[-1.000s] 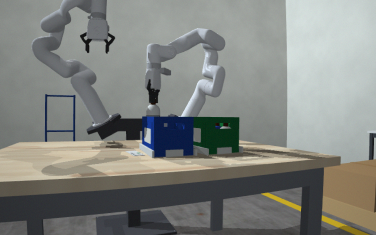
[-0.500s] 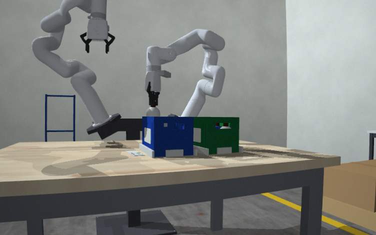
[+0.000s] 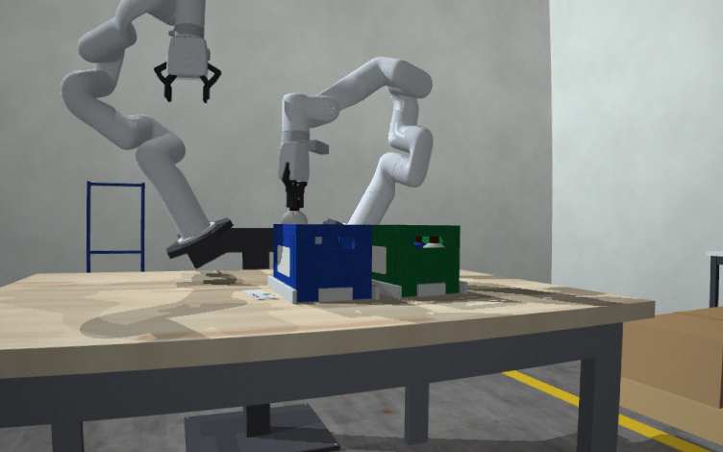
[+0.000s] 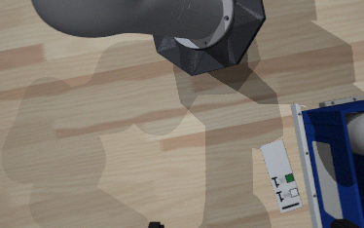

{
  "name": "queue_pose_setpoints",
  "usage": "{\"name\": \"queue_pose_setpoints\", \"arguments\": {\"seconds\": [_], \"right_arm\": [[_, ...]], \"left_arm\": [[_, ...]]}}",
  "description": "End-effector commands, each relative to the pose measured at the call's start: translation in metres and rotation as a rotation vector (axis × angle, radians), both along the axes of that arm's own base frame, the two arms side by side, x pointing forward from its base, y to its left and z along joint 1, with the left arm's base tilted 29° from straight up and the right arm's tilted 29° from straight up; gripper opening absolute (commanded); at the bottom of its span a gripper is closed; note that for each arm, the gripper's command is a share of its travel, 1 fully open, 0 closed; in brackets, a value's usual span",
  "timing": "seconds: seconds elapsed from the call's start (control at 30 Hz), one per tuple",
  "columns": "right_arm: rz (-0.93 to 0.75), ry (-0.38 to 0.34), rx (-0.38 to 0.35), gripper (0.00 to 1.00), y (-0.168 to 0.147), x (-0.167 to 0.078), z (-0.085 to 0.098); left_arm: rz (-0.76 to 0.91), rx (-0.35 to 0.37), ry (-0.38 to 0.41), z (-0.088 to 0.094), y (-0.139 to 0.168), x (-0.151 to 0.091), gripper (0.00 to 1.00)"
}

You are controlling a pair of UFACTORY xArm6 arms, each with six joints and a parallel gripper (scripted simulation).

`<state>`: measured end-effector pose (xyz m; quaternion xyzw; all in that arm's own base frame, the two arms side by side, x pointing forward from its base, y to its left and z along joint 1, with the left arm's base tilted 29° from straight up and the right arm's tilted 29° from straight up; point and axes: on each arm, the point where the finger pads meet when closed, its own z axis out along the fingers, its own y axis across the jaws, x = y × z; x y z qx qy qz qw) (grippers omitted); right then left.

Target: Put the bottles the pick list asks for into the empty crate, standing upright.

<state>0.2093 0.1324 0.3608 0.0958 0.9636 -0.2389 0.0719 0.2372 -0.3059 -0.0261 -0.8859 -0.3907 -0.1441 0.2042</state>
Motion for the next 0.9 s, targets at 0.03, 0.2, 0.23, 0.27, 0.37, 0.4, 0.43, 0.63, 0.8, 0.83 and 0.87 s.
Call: {"name": "queue_pose_setpoints", "arguments": {"seconds": [0.03,0.2,0.23,0.27,0.37,0.4,0.43,0.63,0.8,0.83,0.87], "right_arm": [[0.0,-0.001,0.002,1.0,0.0,0.0,0.001],[0.0,-0.001,0.002,1.0,0.0,0.0,0.001],[0.0,-0.001,0.002,1.0,0.0,0.0,0.001],[0.0,-0.001,0.002,1.0,0.0,0.0,0.001],[0.0,-0.001,0.002,1.0,0.0,0.0,0.001],[0.0,-0.001,0.002,1.0,0.0,0.0,0.001],[0.0,-0.001,0.002,1.0,0.0,0.0,0.001],[0.0,-0.001,0.002,1.0,0.0,0.0,0.001],[0.0,-0.001,0.002,1.0,0.0,0.0,0.001],[0.0,-0.001,0.002,1.0,0.0,0.0,0.001],[0.0,-0.001,0.002,1.0,0.0,0.0,0.001]], "left_arm": [[-0.001,-0.005,-0.002,-0.003,0.0,0.001,0.0],[-0.001,-0.005,-0.002,-0.008,0.003,0.002,0.0],[-0.001,-0.005,-0.002,-0.009,0.003,0.002,0.0],[-0.001,-0.005,-0.002,-0.01,0.004,0.002,0.0],[-0.001,-0.005,-0.002,-0.01,0.004,0.002,0.0],[-0.001,-0.005,-0.002,-0.011,0.005,0.002,0.0],[-0.001,-0.005,-0.002,-0.012,0.005,0.002,0.0],[-0.001,-0.005,-0.002,-0.017,0.008,0.003,0.0],[-0.001,-0.005,-0.002,-0.022,0.01,0.003,0.0],[-0.001,-0.005,-0.002,-0.023,0.011,0.003,0.0],[-0.001,-0.005,-0.002,-0.023,0.011,0.003,0.0]]}}
